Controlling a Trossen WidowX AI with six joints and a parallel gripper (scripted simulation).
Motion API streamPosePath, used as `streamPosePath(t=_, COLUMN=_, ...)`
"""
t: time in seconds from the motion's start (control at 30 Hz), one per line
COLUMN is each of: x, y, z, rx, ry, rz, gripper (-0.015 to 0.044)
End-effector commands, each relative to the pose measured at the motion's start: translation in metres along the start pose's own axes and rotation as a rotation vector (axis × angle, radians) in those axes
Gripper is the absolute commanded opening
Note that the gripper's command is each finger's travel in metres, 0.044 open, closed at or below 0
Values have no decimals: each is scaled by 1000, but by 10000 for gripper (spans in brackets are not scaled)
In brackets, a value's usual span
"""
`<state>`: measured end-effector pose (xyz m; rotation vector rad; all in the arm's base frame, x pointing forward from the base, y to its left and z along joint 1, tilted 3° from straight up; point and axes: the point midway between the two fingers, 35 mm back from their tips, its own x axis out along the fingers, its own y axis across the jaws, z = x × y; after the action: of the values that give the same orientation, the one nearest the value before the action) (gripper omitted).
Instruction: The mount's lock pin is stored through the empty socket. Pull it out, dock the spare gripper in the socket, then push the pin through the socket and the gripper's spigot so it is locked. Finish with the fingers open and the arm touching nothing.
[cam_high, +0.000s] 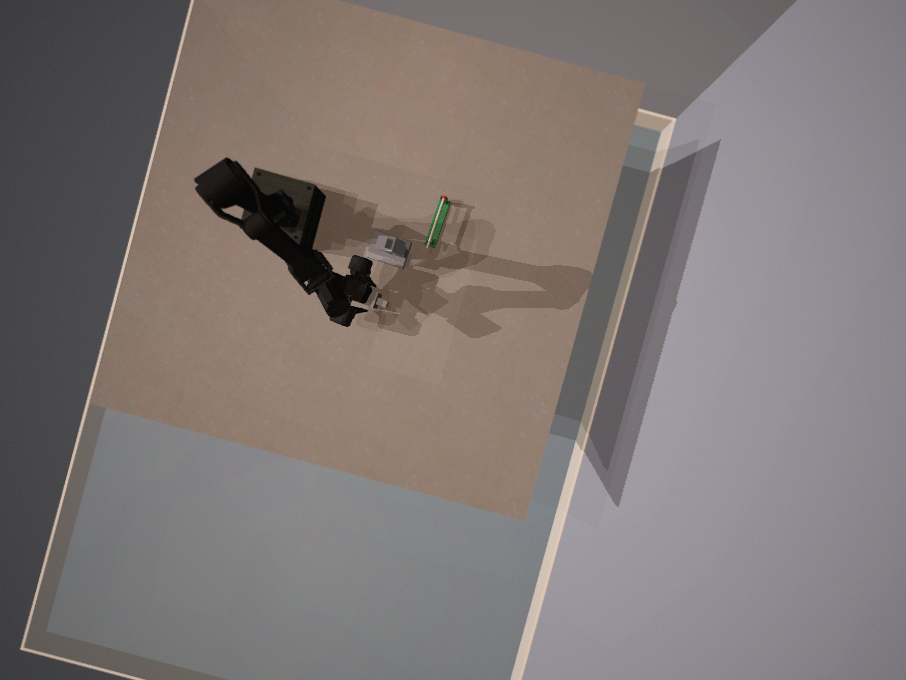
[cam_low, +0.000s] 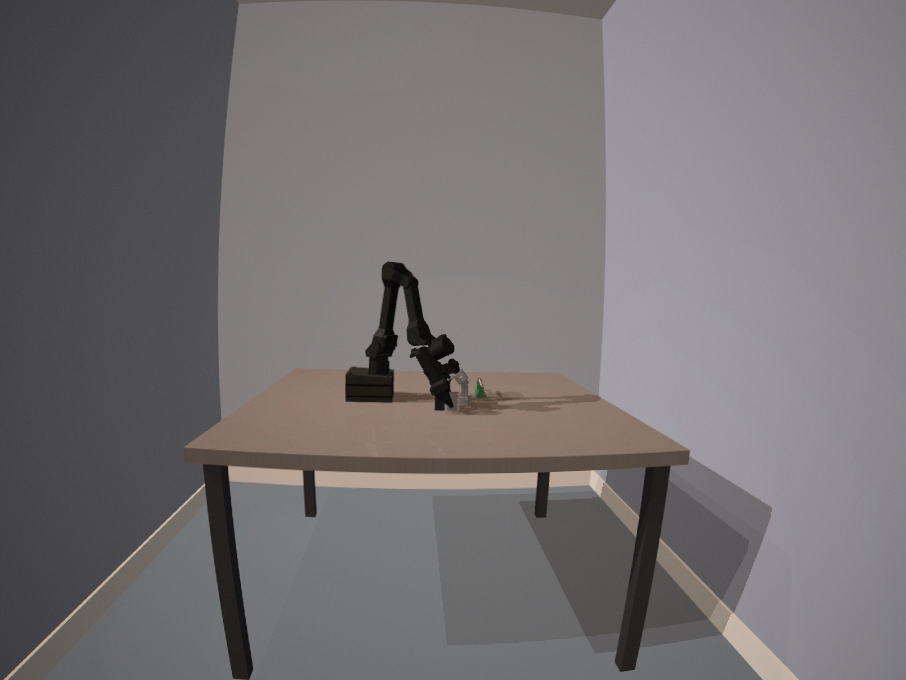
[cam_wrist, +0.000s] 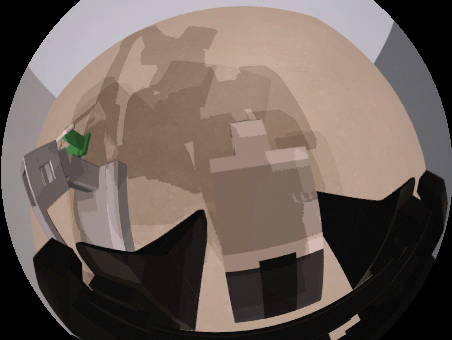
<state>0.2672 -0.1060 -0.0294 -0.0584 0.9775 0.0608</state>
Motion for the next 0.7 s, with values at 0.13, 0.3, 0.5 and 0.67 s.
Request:
streamPosePath(t=0.13, x=1, y=0, z=-1, rx=6, ry=4, rz=0, gripper=190)
streamPosePath(t=0.3, x=1, y=0, z=-1, rx=6, ry=4, rz=0, gripper=157)
streamPosePath(t=0.5, x=-4, y=-2, z=4, rx=6, ry=4, rz=0, gripper=0)
streamPosePath(t=0.67, x=-16, y=-4, z=15, rx=5, ry=3, rz=-1, gripper=0)
